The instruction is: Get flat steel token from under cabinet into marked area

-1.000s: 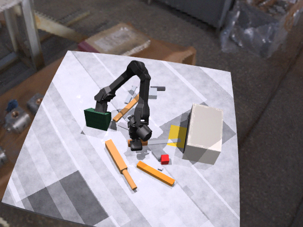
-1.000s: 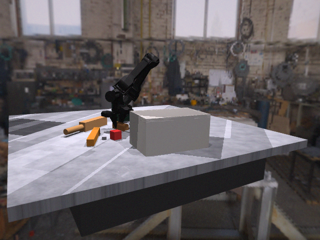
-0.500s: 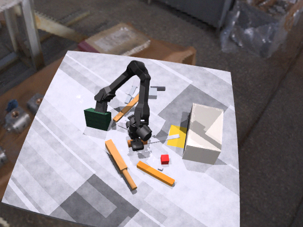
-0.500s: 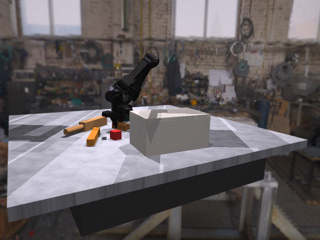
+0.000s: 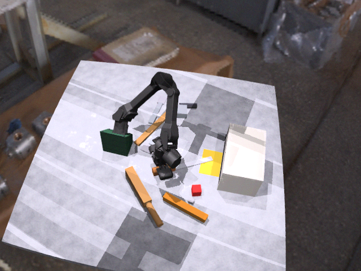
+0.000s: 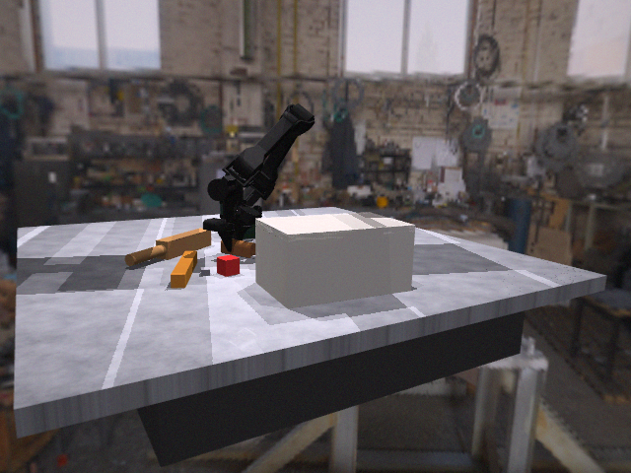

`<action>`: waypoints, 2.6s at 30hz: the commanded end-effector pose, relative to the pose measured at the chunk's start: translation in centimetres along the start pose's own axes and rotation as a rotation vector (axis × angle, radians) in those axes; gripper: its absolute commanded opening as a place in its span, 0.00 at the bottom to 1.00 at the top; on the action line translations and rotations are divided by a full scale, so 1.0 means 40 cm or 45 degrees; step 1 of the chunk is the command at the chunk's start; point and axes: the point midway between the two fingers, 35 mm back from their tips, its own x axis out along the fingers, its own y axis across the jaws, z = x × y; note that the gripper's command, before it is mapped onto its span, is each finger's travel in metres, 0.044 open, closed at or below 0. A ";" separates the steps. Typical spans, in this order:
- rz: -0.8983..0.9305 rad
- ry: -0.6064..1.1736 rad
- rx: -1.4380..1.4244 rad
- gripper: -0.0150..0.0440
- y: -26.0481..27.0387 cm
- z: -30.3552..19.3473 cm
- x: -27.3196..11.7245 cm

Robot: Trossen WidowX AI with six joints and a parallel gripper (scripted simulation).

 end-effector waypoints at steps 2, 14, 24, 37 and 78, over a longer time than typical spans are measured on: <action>-0.006 -0.007 -0.028 0.25 0.006 0.015 -0.006; -0.005 -0.008 -0.044 0.25 0.031 0.044 -0.006; -0.004 -0.008 -0.051 0.25 0.052 0.069 -0.006; -0.003 -0.009 -0.054 0.25 0.081 0.100 -0.006; 0.000 -0.011 -0.056 0.25 0.178 0.185 -0.006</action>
